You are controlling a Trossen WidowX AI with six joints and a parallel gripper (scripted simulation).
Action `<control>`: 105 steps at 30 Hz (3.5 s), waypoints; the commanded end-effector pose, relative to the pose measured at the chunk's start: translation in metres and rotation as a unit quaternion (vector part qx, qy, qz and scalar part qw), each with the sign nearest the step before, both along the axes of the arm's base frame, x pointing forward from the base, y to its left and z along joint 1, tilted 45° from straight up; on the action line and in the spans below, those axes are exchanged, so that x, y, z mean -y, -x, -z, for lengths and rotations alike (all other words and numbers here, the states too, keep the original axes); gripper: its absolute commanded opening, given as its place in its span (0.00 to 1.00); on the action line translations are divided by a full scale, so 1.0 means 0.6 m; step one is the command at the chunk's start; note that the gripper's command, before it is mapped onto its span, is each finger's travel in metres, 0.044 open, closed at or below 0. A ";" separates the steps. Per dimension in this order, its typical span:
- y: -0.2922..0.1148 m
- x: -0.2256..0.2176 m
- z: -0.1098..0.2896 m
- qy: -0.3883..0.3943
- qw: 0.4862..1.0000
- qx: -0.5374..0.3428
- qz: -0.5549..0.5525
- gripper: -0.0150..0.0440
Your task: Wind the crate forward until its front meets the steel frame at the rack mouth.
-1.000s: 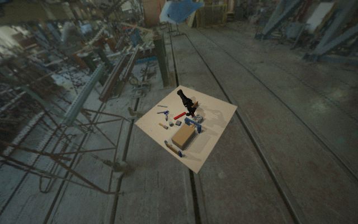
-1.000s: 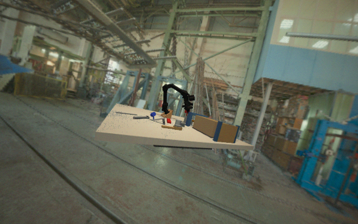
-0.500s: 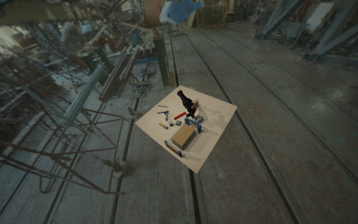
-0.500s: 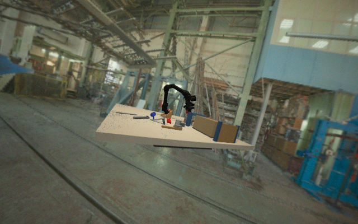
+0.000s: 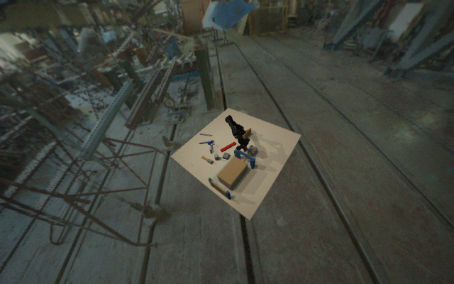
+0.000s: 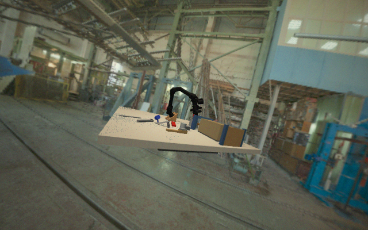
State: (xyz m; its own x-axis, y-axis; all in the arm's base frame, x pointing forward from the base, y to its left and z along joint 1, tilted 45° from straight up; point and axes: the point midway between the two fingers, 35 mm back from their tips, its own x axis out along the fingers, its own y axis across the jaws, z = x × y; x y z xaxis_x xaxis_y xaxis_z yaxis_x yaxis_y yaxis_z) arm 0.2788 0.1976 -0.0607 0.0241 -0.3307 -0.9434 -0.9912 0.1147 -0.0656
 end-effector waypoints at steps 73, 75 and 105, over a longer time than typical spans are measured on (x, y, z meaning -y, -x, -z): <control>-0.020 -0.121 0.116 -0.006 1.000 0.006 -0.001 0.25; -0.018 -0.124 0.119 -0.006 1.000 0.006 -0.001 0.25; 0.024 -0.165 0.154 -0.007 1.000 0.005 -0.001 0.25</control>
